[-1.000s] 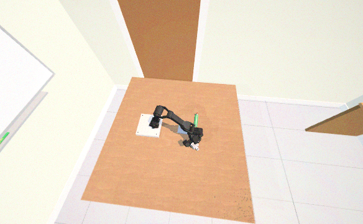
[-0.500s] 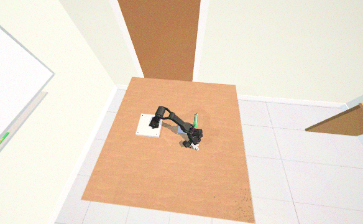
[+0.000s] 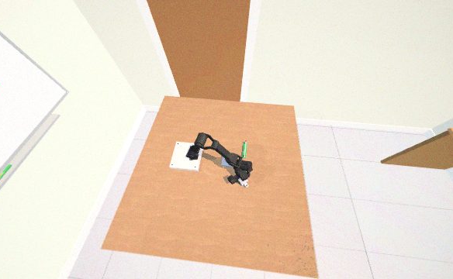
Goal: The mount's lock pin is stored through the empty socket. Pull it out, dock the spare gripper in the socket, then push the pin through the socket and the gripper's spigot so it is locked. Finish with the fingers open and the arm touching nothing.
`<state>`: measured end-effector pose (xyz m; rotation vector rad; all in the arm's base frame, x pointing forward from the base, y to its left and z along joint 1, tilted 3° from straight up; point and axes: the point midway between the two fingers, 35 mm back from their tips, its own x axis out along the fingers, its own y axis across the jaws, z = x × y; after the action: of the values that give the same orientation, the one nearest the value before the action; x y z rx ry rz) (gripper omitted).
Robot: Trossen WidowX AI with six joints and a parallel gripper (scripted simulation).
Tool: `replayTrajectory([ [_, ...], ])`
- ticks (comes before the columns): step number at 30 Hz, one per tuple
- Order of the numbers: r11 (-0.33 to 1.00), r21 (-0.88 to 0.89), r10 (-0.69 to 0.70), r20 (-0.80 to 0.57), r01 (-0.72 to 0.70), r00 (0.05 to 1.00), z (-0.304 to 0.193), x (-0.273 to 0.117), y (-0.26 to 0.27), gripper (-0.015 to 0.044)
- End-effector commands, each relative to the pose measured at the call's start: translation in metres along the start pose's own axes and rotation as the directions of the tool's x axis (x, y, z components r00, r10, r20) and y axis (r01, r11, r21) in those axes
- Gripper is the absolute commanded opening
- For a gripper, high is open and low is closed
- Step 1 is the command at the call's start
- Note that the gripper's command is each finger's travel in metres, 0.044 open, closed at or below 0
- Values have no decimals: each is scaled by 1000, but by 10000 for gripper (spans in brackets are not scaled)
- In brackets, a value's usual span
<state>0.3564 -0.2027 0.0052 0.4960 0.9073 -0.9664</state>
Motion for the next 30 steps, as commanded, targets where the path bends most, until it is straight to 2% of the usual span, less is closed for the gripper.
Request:
replayTrajectory([
  [1,1000,-2,2,-1,-2,1000,0,0,0,236],
  [5,1000,-2,2,-1,-2,1000,0,0,0,210],
  [13,1000,-2,2,0,-2,1000,14,-18,3,0],
  [30,1000,-2,3,0,-3,1000,60,-103,0,0],
])
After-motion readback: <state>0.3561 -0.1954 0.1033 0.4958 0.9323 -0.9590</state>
